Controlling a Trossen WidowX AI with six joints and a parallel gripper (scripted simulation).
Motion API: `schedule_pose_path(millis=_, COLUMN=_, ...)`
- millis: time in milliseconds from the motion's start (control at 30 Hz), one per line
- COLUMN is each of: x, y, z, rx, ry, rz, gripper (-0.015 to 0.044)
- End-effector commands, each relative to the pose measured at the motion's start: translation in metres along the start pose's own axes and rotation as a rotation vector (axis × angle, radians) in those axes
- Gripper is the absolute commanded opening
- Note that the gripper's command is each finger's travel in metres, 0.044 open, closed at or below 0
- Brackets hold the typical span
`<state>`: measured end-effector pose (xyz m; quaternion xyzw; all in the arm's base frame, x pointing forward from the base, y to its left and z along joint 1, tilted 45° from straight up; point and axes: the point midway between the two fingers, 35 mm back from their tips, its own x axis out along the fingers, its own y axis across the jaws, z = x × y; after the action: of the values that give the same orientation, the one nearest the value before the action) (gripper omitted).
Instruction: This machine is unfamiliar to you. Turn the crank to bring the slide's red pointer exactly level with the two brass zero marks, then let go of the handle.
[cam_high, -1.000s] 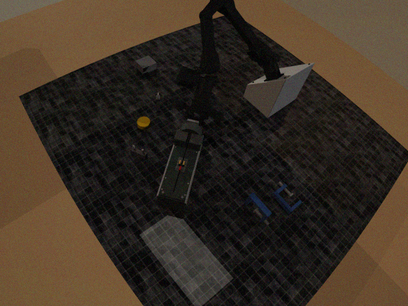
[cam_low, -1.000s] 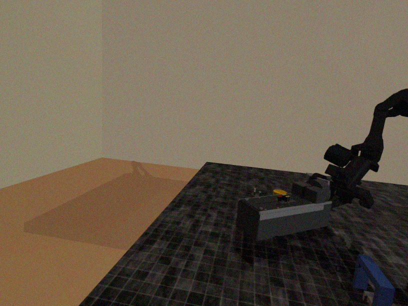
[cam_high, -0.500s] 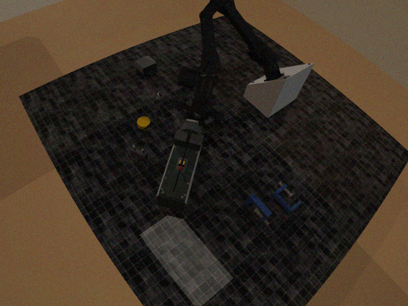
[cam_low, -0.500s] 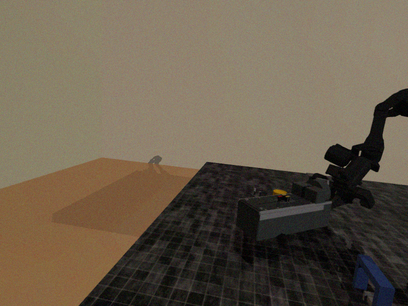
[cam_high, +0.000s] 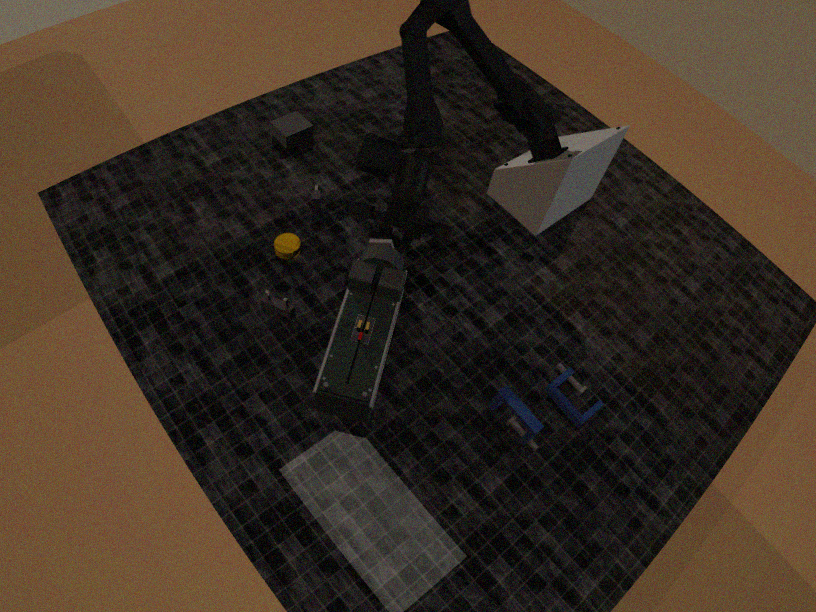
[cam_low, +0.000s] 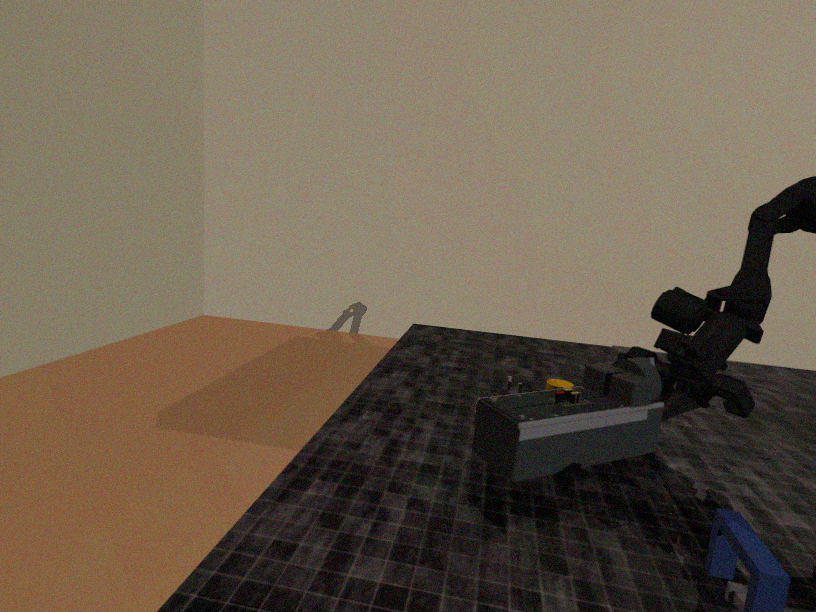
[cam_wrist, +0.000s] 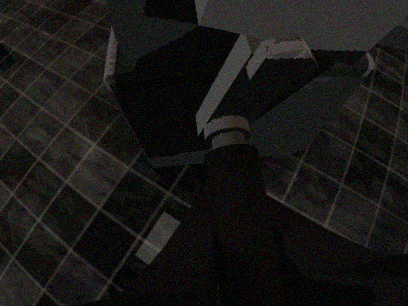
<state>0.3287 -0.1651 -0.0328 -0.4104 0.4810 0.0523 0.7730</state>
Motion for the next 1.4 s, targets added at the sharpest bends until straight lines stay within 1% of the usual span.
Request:
schedule_pose_path(millis=0, x=-0.002, y=0.009, z=0.002, rx=-0.004, ry=-0.003, rz=0.017, gripper=0.0000)
schedule_pose_path(millis=800, x=-0.021, y=0.021, z=0.021, rx=-0.003, ry=-0.003, rz=0.018, gripper=0.0000)
schedule_pose_path(millis=1367, x=-0.039, y=0.008, z=0.038, rx=-0.002, ry=-0.004, rz=0.018, gripper=0.0000)
